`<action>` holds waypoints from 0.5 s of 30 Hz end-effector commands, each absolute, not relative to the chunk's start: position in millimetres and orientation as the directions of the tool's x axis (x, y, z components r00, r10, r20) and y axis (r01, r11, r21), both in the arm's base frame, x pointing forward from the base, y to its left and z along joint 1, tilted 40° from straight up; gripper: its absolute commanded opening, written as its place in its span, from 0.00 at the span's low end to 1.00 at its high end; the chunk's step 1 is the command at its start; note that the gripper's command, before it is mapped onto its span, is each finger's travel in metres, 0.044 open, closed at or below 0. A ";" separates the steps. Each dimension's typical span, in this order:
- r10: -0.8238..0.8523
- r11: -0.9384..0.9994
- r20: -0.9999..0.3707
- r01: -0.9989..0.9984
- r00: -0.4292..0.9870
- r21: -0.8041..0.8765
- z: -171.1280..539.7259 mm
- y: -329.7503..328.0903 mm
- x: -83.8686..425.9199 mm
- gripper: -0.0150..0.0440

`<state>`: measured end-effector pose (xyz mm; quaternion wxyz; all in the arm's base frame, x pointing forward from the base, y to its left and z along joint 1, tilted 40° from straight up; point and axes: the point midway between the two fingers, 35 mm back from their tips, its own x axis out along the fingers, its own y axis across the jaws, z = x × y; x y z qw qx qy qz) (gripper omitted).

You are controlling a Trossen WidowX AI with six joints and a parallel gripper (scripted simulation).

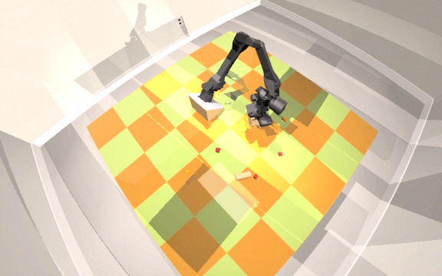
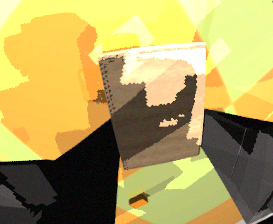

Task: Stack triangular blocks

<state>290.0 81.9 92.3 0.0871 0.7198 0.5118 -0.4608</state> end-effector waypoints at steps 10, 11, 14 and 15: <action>0.657 -0.459 -0.752 0.816 0.046 -0.351 91.7 82.5 289.1 0.25; 0.657 -0.459 -0.752 0.816 0.046 -0.351 91.7 82.5 289.1 0.25; 0.656 -0.458 -0.753 0.818 0.047 -0.348 91.8 82.6 289.0 0.25; 0.656 -0.458 -0.753 0.818 0.047 -0.348 91.8 82.6 289.0 0.25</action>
